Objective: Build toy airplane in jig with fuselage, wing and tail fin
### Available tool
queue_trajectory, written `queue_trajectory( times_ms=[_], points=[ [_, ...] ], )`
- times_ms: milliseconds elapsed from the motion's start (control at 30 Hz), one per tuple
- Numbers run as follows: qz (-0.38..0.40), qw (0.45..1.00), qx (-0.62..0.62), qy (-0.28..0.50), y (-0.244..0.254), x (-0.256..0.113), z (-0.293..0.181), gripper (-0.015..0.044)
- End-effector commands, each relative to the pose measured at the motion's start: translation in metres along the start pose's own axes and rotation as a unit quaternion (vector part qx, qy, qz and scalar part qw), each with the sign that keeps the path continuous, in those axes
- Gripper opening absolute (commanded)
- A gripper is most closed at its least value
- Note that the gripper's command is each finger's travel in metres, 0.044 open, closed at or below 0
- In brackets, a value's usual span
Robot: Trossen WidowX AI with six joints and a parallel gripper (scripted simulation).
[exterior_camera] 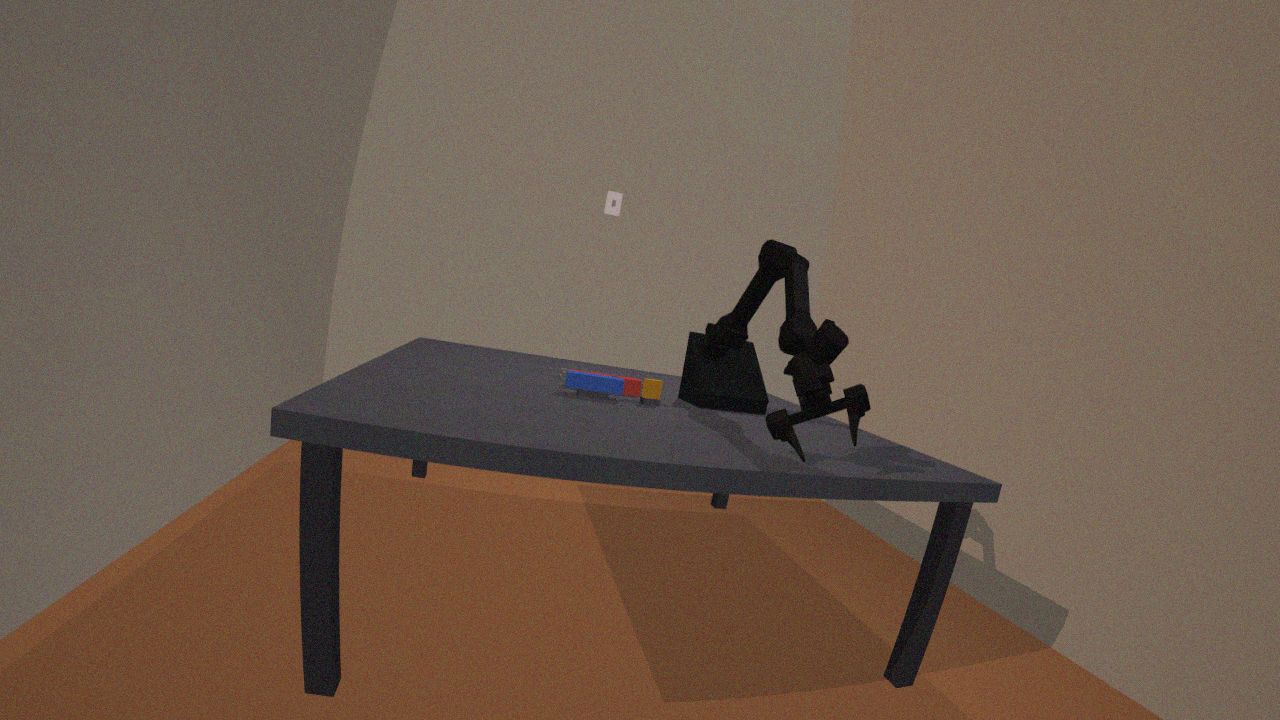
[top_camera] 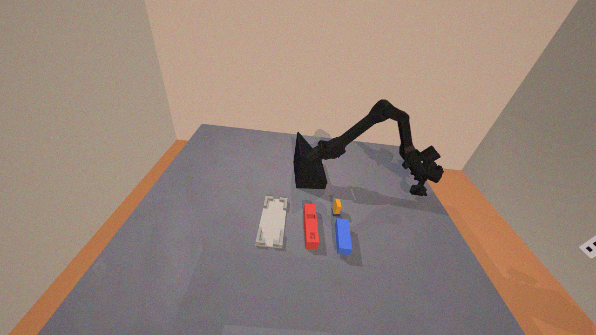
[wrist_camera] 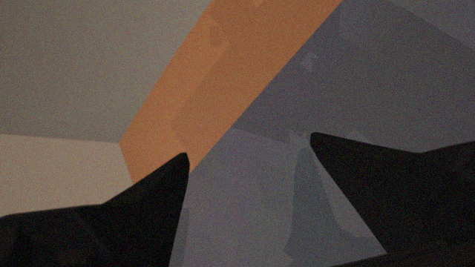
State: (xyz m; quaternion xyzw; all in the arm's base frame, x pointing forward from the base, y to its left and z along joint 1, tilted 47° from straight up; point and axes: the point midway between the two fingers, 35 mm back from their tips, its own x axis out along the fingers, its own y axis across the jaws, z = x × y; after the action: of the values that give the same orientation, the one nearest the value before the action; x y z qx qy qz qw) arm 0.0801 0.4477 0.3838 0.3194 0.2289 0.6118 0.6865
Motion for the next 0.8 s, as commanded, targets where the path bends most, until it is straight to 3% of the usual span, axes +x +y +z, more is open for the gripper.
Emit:
queue_trajectory(
  times_ms=[0,367,533,767],
  points=[
    [-0.081,0.996,-0.008,-0.030,-0.060,-0.009,0.034,0.0440],
    [-0.270,0.960,-0.072,-0.020,-0.209,-0.054,0.086,0.0440],
    [-0.361,0.929,-0.077,-0.013,-0.283,-0.100,0.108,0.0440],
    [-0.443,0.892,-0.066,0.066,-0.359,-0.164,0.102,0.0440]
  ],
)
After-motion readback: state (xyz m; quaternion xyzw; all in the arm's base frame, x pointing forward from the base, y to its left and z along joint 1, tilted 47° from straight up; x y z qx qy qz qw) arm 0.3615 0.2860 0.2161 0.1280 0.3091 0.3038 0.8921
